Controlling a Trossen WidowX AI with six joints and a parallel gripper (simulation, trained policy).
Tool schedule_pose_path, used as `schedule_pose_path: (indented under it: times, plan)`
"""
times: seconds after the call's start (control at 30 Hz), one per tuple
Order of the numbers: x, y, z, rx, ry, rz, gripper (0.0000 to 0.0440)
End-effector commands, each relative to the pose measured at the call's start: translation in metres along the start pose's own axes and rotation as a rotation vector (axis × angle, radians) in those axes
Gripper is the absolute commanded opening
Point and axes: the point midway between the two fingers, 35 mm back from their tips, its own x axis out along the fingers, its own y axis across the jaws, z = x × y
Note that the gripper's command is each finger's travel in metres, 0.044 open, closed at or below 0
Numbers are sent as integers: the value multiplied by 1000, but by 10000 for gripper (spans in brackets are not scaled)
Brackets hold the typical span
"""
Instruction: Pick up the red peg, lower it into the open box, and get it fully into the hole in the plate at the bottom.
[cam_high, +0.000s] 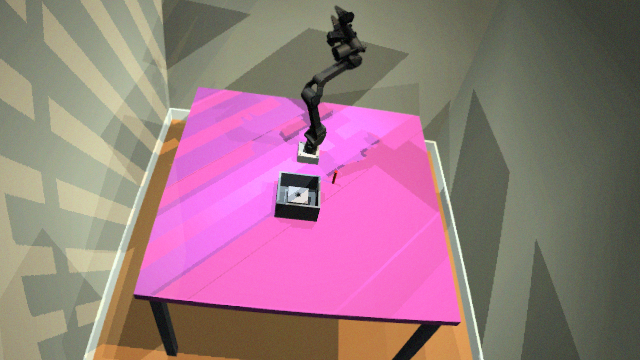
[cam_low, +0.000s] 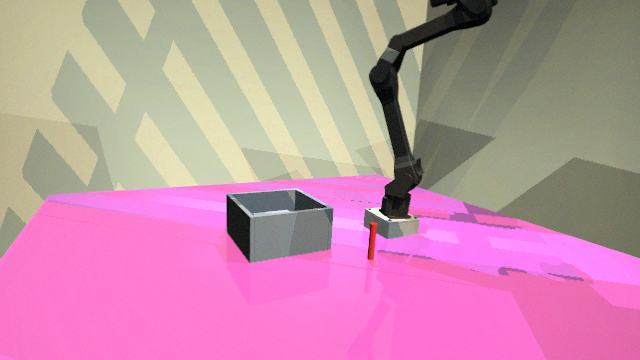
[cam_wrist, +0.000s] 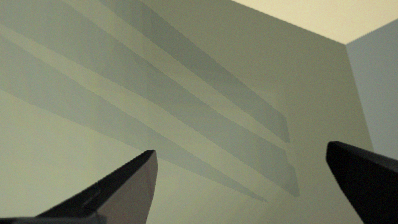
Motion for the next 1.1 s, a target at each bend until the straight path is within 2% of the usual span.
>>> schedule_pose_path:
  times: [0.0, 0.07, 0.53, 1.07]
  plan:
    - [-2, -1, -3, 1, 17, -12, 417]
    - [-6, -2, -13, 35, 69, -29, 439]
    - [-56, 2, -87, 329, 439, -153, 440]
    - [-154, 3, -149, 566, 867, -422, 440]
